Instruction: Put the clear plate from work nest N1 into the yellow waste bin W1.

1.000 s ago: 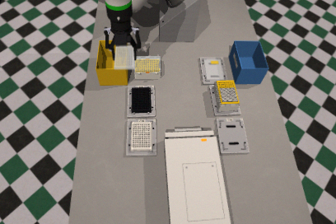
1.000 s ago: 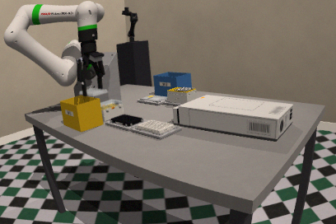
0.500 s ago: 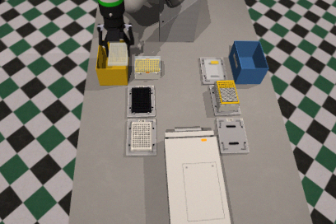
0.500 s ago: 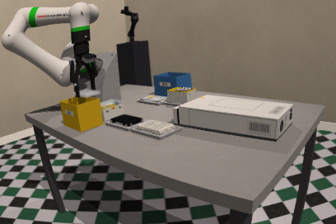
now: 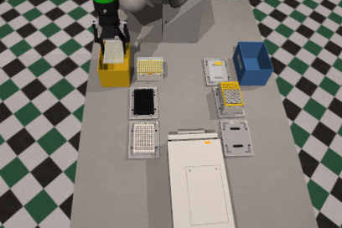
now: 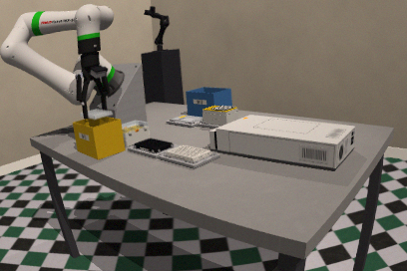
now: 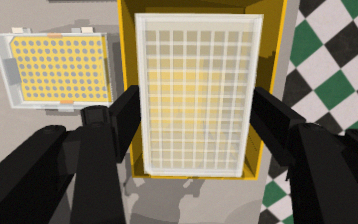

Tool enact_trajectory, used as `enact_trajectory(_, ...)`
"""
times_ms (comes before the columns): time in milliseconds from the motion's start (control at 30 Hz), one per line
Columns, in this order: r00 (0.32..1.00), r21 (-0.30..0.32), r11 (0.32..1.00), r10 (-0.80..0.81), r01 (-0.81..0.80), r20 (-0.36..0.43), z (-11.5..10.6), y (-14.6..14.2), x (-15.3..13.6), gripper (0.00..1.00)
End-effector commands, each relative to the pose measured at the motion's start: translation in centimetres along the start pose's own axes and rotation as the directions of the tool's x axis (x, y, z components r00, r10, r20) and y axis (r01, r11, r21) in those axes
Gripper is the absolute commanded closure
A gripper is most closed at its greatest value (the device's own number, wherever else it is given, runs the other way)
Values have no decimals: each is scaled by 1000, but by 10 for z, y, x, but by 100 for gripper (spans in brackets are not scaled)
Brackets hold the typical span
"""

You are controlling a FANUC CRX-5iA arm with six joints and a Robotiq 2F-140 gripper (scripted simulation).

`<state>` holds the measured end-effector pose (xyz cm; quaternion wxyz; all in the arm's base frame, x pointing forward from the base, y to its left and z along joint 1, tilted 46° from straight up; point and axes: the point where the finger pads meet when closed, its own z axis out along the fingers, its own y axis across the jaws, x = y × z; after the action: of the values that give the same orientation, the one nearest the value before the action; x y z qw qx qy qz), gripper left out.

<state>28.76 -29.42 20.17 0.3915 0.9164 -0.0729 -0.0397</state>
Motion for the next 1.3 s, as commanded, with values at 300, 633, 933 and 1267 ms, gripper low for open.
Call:
enact_trajectory(300, 1000, 0, 1000, 0, 0, -1, -1, 4, -2, 90)
enact_trajectory(633, 1000, 0, 1000, 0, 0, -1, 1, 4, -2, 90)
enact_trajectory(933, 1000, 0, 1000, 0, 0, -1, 10, 4, -2, 90)
enact_trajectory(1267, 1000, 0, 1000, 0, 0, -1, 23, 4, -2, 90)
